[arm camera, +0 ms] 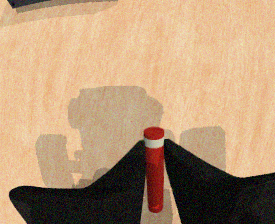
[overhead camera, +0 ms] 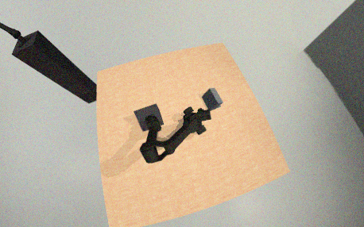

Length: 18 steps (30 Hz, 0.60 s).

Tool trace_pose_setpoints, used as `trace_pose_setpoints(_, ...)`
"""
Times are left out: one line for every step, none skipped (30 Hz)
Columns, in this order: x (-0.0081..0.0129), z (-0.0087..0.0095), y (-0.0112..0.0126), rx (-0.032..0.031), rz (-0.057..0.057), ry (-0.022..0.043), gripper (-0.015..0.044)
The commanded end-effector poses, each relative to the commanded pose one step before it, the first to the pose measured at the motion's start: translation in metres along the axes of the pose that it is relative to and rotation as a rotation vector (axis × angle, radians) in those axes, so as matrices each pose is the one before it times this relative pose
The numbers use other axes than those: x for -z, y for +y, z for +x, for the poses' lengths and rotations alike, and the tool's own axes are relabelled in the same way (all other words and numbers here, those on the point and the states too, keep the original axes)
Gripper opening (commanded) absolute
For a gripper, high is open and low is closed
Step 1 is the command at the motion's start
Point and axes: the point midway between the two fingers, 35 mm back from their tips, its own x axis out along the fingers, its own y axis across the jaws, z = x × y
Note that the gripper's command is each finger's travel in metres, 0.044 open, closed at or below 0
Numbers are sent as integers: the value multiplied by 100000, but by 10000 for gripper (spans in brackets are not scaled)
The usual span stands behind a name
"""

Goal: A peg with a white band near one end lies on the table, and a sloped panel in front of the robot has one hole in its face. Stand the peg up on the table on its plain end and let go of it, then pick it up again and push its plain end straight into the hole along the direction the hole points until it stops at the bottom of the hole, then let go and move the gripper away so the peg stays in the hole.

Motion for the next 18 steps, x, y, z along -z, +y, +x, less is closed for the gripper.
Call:
trace_pose_setpoints(197, -251, 133, -442, -679, -4078, 49)
trace_pose_setpoints(31, -59, 0, -2, -10, -866, 49)
trace_pose_setpoints(31, -59, 0, -2, -10, -866, 49)
trace_pose_setpoints(31, -59, 0, -2, -10, -866, 49)
trace_pose_setpoints(31, -59, 0, -1, -10, -866, 49)
trace_pose_setpoints(31, -59, 0, -1, -10, -866, 49)
trace_pose_setpoints(31, -59, 0, -1, -10, -866, 49)
trace_pose_setpoints(31, -59, 0, -1, -10, -866, 49)
trace_pose_setpoints(31, -59, 0, -1, -10, -866, 49)
trace_pose_setpoints(31, -59, 0, -1, -10, -866, 49)
trace_pose_setpoints(31, -59, 0, -1, -10, -866, 49)
trace_pose_setpoints(31, -59, 0, -1, -10, -866, 49)
trace_pose_setpoints(31, -59, 0, -1, -10, -866, 49)
trace_pose_setpoints(31, -59, 0, -1, -10, -866, 49)
trace_pose_setpoints(31, -59, 0, -1, -10, -866, 49)
trace_pose_setpoints(31, -59, 0, -1, -10, -866, 49)
trace_pose_setpoints(31, -59, 0, -1, -10, -866, 49)
trace_pose_setpoints(31, -59, 0, -1, -10, -866, 49)
